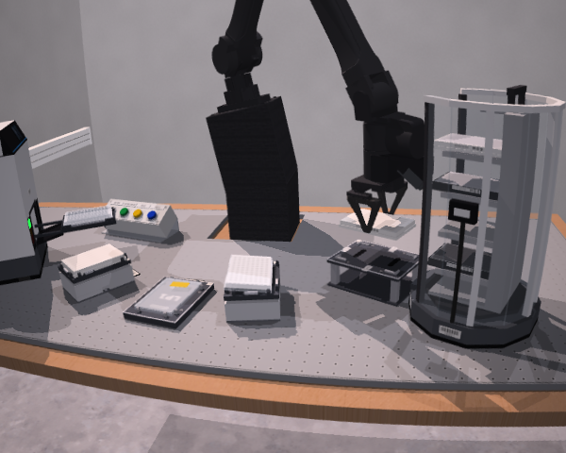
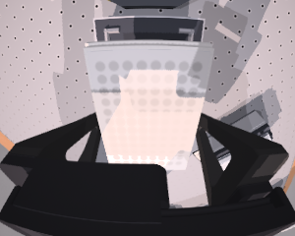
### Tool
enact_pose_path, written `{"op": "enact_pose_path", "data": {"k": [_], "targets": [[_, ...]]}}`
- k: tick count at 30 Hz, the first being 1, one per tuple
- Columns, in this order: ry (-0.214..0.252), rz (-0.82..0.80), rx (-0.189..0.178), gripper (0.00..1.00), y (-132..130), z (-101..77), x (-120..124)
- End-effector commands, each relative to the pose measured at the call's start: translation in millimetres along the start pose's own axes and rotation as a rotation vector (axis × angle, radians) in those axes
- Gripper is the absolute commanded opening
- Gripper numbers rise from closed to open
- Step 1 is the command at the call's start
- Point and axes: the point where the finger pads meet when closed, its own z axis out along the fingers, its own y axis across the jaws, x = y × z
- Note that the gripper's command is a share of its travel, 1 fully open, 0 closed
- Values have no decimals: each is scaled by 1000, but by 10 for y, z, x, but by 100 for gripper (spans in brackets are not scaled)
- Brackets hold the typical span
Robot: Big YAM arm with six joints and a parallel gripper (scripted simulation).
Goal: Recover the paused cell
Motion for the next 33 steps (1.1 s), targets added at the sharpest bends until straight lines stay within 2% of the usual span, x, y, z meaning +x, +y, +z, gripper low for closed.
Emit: {"op": "enact_pose_path", "data": {"k": [1,33], "targets": [[-26,8,8,84,-101,43,-151],[-24,6,8,84,-90,342,-137]]}}
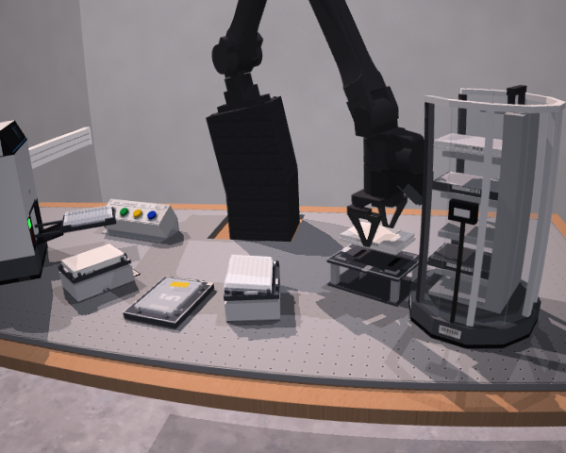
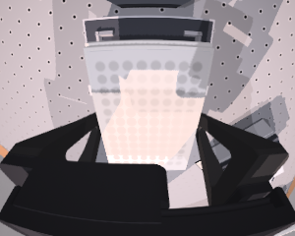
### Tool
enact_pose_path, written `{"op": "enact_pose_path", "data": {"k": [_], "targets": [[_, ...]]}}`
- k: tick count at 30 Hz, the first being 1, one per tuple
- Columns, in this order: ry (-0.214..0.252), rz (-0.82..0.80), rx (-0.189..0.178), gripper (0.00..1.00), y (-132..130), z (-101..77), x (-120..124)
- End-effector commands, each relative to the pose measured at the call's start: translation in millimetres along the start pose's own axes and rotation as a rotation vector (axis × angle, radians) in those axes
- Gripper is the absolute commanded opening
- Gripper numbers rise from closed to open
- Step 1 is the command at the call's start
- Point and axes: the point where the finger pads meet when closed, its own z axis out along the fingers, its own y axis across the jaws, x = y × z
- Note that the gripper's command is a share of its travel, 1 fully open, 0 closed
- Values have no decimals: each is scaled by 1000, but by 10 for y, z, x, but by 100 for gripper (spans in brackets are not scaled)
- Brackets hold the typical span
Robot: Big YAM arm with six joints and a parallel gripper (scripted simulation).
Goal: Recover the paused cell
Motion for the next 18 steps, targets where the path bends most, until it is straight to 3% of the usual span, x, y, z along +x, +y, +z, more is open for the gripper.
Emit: {"op": "enact_pose_path", "data": {"k": [1,4,18], "targets": [[-22,7,7,84,-89,63,-129],[-18,2,6,84,-36,-15,-96],[-18,2,6,84,-38,-15,-100]]}}
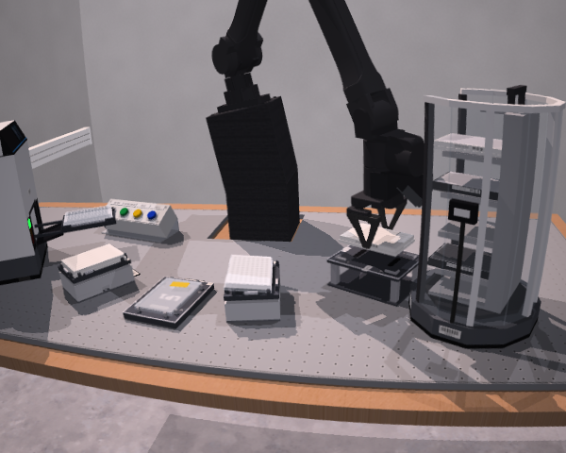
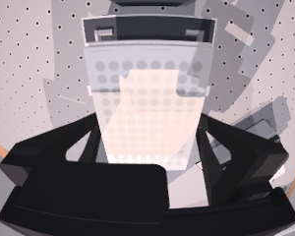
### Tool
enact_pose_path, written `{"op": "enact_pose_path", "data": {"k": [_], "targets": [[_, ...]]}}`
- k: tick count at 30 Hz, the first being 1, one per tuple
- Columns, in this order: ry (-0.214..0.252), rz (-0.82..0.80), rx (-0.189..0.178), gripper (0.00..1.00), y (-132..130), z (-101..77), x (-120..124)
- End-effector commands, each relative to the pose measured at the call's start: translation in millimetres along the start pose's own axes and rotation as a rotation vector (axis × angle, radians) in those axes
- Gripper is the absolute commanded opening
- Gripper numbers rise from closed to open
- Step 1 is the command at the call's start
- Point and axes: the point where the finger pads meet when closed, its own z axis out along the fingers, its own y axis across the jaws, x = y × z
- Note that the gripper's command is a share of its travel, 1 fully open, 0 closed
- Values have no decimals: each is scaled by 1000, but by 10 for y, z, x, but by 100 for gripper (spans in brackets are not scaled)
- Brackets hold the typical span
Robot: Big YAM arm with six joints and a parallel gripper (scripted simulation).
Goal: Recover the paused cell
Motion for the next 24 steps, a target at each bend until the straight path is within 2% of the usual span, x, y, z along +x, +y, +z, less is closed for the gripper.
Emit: {"op": "enact_pose_path", "data": {"k": [1,5,6,11,20,24], "targets": [[-21,2,6,84,-42,-51,-111],[-21,2,6,84,-42,-51,-112],[-13,4,5,84,-80,19,-120],[-17,6,6,84,-79,71,-95],[-28,8,9,84,-98,64,-153],[-22,6,7,84,-87,114,-135]]}}
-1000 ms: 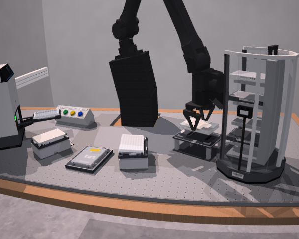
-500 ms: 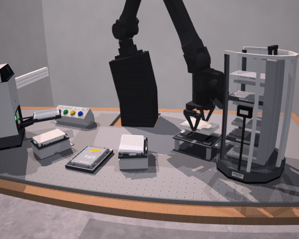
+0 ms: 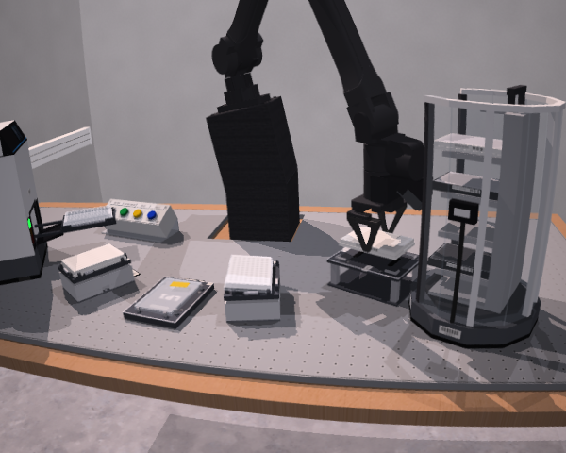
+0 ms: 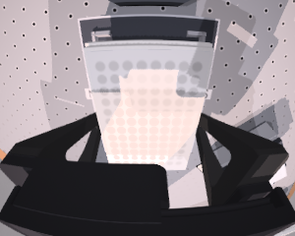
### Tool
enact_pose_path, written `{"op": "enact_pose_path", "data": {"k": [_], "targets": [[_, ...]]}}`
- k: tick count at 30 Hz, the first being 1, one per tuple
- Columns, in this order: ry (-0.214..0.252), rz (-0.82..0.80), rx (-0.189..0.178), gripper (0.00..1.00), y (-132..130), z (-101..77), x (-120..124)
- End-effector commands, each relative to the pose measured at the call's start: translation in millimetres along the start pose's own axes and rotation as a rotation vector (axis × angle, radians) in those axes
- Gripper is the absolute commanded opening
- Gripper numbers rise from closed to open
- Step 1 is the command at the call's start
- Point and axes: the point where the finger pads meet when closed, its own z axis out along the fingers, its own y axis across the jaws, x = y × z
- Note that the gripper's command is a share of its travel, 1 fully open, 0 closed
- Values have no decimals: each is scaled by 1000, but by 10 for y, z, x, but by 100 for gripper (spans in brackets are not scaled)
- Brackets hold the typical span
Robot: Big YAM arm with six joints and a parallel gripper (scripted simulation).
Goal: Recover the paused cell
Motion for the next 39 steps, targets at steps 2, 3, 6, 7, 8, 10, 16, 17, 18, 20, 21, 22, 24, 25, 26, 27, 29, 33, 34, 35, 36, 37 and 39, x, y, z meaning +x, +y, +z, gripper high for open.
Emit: {"op": "enact_pose_path", "data": {"k": [2,3,6,7,8,10,16,17,18,20,21,22,24,25,26,27,29,33,34,35,36,37,39], "targets": [[-21,5,7,84,-80,57,-122],[-17,5,6,84,-72,69,-94],[-19,7,6,84,-81,82,-103],[-21,7,7,84,-85,85,-114],[-21,6,7,84,-84,87,-119],[-23,5,7,84,-80,95,-128],[-20,2,6,84,-39,30,-102],[-20,2,6,84,-39,30,-102],[-20,2,6,84,-39,30,-102],[-20,2,6,84,-39,30,-102],[-20,2,6,84,-39,30,-103],[-20,2,6,84,-39,30,-103],[-20,2,6,84,-39,30,-103],[-20,2,6,84,-39,30,-103],[-20,2,6,84,-39,30,-103],[-20,2,6,84,-39,30,-103],[-20,2,6,84,-39,30,-103],[-18,6,6,84,-83,111,-117],[-20,2,6,84,-40,30,-104],[-20,2,6,84,-40,30,-104],[-20,2,6,84,-40,30,-104],[-20,2,6,84,-40,30,-104],[-20,2,6,84,-40,30,-104]]}}
